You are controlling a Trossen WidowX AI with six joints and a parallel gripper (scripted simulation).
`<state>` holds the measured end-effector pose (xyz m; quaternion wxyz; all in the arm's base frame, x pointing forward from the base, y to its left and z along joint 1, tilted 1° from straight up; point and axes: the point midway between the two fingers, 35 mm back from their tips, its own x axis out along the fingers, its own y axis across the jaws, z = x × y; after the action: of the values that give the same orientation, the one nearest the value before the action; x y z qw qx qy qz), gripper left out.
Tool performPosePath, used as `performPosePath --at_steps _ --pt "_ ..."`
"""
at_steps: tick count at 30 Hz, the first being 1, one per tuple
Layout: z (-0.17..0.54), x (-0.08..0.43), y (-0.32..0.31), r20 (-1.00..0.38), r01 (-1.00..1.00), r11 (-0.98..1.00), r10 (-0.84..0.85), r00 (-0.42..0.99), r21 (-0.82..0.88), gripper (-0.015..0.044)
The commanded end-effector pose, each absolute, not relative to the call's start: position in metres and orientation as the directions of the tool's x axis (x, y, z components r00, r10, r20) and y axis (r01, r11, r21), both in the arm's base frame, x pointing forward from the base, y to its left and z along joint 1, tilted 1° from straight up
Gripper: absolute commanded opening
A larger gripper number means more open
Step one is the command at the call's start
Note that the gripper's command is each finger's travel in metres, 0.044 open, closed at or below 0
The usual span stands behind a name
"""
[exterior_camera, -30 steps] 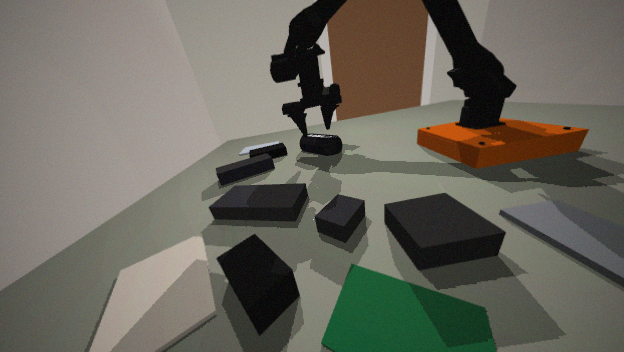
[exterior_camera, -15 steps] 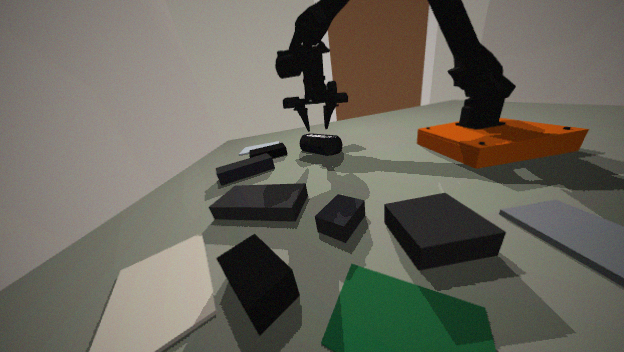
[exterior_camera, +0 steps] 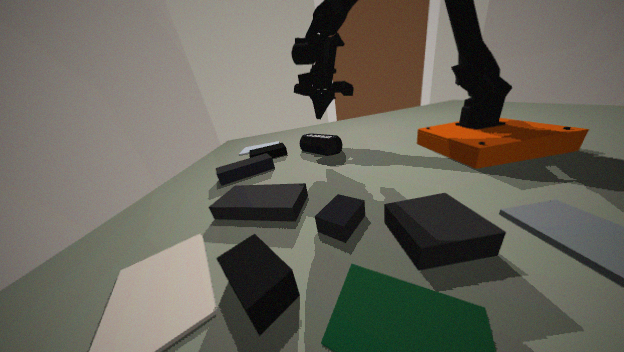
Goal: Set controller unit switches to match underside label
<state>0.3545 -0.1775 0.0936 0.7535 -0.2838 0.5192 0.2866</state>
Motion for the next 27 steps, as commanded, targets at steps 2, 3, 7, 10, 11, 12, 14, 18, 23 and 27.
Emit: performPosePath --at_steps 2,3,7,10,11,12,14,18,23,27 --pt "0.096 0.352 -0.177 -0.934 -0.65 0.753 0.153 0.322 -0.1 0.0" --pt "0.096 0.352 -0.177 -0.934 -0.65 0.753 0.153 0.322 -0.1 0.0" --pt "0.096 0.352 -0.177 -0.934 -0.65 0.753 0.153 0.322 -0.1 0.0" --pt "0.096 0.352 -0.177 -0.934 -0.65 0.753 0.153 0.322 -0.1 0.0" --pt "0.096 0.352 -0.177 -0.934 -0.65 0.753 0.153 0.322 -0.1 0.0" --pt "0.096 0.352 -0.177 -0.934 -0.65 0.753 0.153 0.322 -0.1 0.0" --pt "0.096 0.352 -0.177 -0.934 -0.65 0.753 0.153 0.322 -0.1 0.0" --pt "0.096 0.352 -0.177 -0.934 -0.65 0.753 0.153 0.322 -0.1 0.0" --pt "0.096 0.358 -0.18 -0.946 -0.748 0.65 0.142 0.293 -0.134 0.0105" --pt "0.094 0.375 -0.184 -0.972 -0.939 0.297 0.106 0.211 -0.172 0.021"
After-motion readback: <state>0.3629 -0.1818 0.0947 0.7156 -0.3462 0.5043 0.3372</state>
